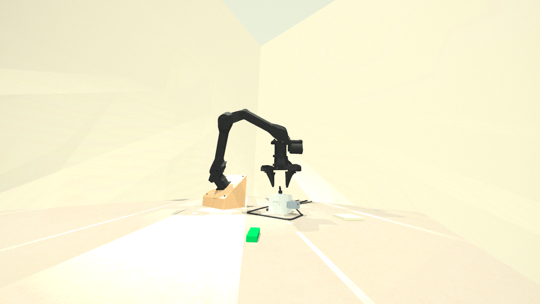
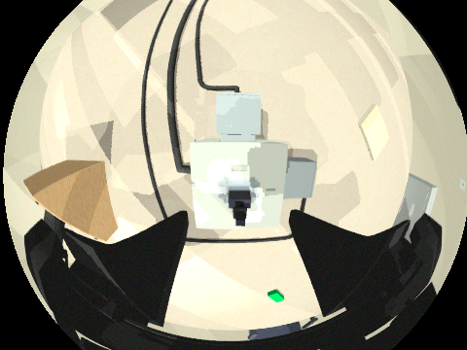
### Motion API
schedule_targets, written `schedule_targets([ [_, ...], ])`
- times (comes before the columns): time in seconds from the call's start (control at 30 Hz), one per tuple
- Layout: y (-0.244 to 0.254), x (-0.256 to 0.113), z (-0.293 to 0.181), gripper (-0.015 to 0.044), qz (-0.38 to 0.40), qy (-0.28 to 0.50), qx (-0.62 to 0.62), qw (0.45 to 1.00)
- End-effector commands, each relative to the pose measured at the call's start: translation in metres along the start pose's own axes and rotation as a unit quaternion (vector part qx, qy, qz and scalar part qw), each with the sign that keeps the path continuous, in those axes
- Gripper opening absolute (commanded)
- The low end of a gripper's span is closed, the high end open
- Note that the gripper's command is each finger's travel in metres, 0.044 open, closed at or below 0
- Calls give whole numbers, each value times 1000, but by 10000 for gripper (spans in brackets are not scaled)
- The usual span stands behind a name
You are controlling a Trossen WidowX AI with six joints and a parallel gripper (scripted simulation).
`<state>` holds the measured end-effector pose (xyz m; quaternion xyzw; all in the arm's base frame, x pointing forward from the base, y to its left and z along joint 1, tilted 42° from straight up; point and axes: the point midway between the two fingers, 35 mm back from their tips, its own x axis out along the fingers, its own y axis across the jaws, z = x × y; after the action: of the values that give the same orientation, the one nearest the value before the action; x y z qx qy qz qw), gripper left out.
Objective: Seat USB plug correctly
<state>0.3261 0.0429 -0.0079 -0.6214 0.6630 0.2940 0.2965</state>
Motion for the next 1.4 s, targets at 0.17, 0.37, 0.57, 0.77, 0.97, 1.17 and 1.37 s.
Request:
schedule_targets([
  [0.17, 0, 0, 0, 125, 0, 0, 0, 1000],
  [0.37, 0, 0, 0, 7, 0, 0, 0, 1000],
  [0.57, 0, 0, 0, 0, 0, 0, 0, 1000],
  [0.77, 0, 0, 0, 0, 0, 0, 0, 1000],
  [0.97, 0, 0, 0, 0, 0, 0, 0, 1000],
  [1.17, 0, -4, 0, 0, 0, 0, 0, 1000],
  [1.37, 0, -8, 0, 0, 0, 0, 0, 1000],
])
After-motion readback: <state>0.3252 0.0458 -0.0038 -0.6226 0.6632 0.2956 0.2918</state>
